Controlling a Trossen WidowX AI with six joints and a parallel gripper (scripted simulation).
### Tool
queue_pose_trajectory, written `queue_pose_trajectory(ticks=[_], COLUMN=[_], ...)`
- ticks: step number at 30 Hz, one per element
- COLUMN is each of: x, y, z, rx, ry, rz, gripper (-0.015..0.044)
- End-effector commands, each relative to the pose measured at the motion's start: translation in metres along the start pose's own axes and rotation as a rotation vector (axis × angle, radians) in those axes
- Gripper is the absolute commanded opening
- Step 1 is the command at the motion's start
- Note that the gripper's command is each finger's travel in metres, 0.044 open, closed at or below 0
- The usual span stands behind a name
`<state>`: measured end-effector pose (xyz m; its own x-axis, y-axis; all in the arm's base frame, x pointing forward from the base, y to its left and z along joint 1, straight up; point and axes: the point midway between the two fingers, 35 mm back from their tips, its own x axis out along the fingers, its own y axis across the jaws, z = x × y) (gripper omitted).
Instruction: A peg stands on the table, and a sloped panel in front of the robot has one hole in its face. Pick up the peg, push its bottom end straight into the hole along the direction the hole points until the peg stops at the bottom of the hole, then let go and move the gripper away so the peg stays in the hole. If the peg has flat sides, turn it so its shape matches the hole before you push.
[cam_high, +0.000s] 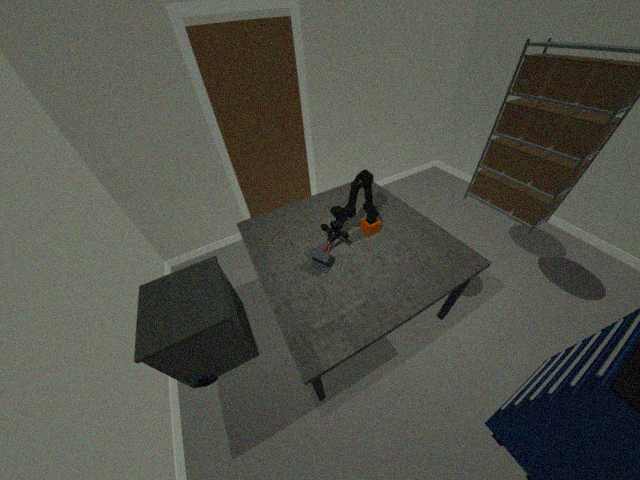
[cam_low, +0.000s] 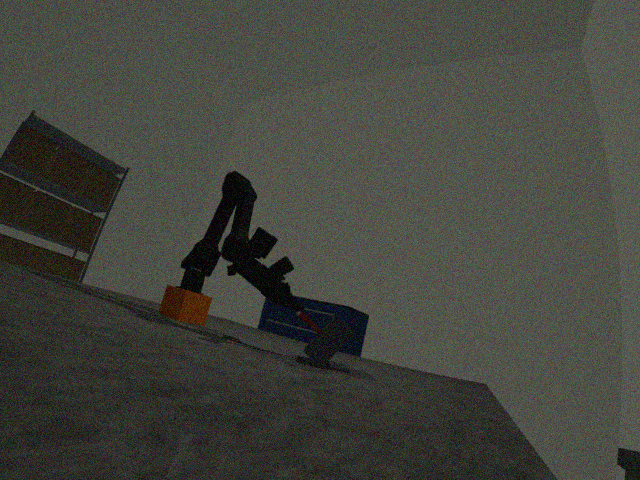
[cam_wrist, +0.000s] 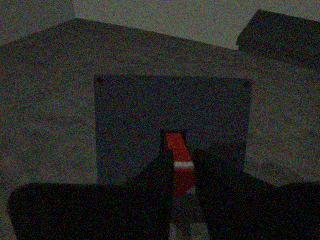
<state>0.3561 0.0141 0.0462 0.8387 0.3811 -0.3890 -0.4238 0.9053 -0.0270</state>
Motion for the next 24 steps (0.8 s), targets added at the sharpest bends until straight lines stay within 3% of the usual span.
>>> queue_pose_trajectory(ticks=[1,24], x=[0.003,0.016], y=[0.000,-0.001], z=[-0.001,-0.001], rx=[0.008,0.008], ry=[0.004,0.003], rz=[-0.001,-0.001], gripper=[0.0000,0.0000])
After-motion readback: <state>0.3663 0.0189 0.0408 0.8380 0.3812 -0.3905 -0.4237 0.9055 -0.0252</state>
